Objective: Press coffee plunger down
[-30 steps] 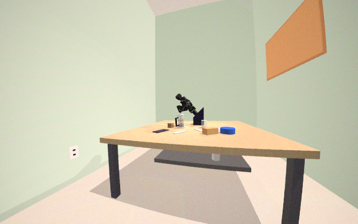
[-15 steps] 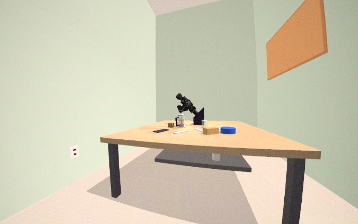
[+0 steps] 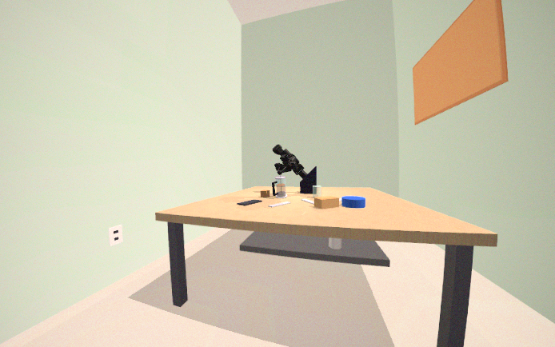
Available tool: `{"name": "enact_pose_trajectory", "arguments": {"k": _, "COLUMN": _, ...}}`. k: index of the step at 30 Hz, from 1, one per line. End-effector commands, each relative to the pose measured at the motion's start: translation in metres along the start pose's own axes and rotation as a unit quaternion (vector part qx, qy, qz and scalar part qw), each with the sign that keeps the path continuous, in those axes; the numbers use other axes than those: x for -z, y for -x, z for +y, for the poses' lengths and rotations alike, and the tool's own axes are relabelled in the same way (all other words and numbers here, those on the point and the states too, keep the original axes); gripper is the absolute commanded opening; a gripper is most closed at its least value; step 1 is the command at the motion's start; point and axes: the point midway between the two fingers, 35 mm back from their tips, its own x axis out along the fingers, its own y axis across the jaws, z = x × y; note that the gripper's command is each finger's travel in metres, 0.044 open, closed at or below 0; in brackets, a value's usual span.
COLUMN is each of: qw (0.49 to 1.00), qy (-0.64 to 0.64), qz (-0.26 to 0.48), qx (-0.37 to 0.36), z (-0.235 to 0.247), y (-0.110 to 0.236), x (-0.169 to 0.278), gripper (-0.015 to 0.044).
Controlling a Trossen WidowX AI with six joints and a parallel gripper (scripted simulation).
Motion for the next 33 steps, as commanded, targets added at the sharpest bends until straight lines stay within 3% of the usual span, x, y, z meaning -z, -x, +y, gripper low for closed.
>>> {"name": "enact_pose_trajectory", "arguments": {"k": 1, "qw": 1.000, "qy": 0.001, "qz": 0.001, "qx": -0.001, "z": 0.000, "y": 0.000, "x": 0.000, "gripper": 0.0154}}
{"name": "enact_pose_trajectory", "arguments": {"k": 12, "qw": 1.000, "qy": 0.001, "qz": 0.001, "qx": -0.001, "z": 0.000, "y": 0.000, "x": 0.000, "gripper": 0.0440}}
{"name": "enact_pose_trajectory", "arguments": {"k": 21, "qw": 1.000, "qy": 0.004, "qz": -0.004, "qx": 0.000, "z": -0.001, "y": 0.007, "x": -0.013, "gripper": 0.0440}}
{"name": "enact_pose_trajectory", "arguments": {"k": 29, "qw": 1.000, "qy": 0.005, "qz": 0.009, "qx": -0.001, "z": -0.013, "y": 0.064, "x": -0.048, "gripper": 0.0440}}
{"name": "enact_pose_trajectory", "arguments": {"k": 33, "qw": 1.000, "qy": 0.006, "qz": 0.009, "qx": 0.000, "z": -0.015, "y": 0.069, "x": -0.050, "gripper": 0.0440}}
